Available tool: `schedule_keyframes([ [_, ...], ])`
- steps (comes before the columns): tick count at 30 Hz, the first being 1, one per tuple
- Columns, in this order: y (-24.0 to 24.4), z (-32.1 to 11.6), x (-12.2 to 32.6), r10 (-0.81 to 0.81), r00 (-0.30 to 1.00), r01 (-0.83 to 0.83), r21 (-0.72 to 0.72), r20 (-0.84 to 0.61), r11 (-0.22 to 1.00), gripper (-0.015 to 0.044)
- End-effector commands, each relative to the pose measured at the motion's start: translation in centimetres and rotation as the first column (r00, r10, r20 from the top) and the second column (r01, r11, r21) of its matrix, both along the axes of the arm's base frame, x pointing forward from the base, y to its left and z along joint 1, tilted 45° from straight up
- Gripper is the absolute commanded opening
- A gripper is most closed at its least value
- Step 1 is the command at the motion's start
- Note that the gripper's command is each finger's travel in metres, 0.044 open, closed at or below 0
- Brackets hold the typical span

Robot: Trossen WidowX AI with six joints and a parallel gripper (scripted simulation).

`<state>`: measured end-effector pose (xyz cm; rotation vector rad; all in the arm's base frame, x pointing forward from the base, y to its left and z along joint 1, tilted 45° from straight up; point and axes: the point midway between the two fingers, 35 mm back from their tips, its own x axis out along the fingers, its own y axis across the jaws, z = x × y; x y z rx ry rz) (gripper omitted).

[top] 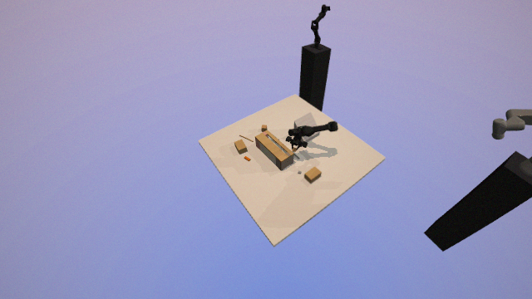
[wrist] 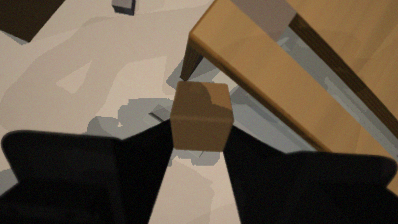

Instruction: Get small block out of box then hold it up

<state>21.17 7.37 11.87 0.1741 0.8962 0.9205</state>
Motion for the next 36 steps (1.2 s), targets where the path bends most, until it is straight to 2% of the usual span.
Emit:
schedule_keyframes([
  [1, -0.2, 0.4, 0.2, -0.096, 0.987, 0.104, 0.055, -0.129, 0.993, 0.0000],
  [8, -0.5, 0.8, 0.3, -0.228, 0.909, 0.279, 0.104, -0.349, 0.955, 0.0000],
  [16, -0.8, 1.3, 0.3, -0.330, 0.742, 0.474, 0.108, -0.584, 0.874, 0.0000],
  [27, -1.3, 2.0, 0.3, -0.367, 0.407, 0.696, 0.024, -0.836, 0.718, 0.0000],
  [36, -1.7, 2.5, 0.4, -0.305, 0.086, 0.812, -0.111, -0.948, 0.573, 0.0000],
])
